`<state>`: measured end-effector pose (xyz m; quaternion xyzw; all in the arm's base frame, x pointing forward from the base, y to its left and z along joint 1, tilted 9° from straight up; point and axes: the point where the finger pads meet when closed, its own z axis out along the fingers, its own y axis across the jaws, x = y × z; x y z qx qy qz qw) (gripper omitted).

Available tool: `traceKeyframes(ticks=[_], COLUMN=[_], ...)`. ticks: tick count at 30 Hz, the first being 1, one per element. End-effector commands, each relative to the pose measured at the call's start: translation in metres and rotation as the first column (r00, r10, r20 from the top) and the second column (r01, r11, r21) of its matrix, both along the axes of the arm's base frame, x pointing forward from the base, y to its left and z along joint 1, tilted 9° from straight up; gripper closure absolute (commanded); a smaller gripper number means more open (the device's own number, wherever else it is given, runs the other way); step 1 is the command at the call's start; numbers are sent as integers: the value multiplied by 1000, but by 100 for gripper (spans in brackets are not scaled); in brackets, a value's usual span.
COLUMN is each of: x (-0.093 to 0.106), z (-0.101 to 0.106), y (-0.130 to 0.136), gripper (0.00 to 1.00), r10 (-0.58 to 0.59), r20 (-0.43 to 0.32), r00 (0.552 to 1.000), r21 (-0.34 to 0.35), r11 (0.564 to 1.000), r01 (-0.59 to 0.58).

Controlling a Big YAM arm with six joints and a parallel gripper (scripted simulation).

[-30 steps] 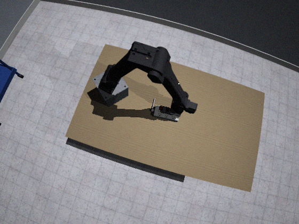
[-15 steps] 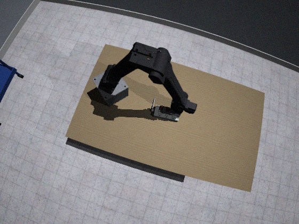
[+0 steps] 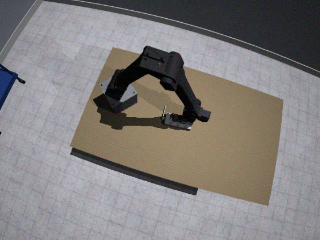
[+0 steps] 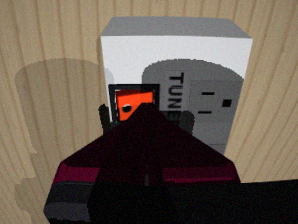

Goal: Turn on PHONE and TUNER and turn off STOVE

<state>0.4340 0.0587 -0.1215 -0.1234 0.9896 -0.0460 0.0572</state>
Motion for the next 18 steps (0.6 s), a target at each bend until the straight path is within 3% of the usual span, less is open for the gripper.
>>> traceKeyframes(ticks=[1, 14, 16, 18], x=[19, 17, 20, 12], z=[0, 1, 19, 22], y=[4, 5, 7, 8], gripper=[100, 100, 100, 100], r10=[18, 20, 22, 27], r20=[37, 34, 58, 36], r00=[999, 999, 998, 999], r21=[7, 7, 10, 7], r11=[1000, 1000, 1000, 1000], r01=[-19, -20, -23, -27])
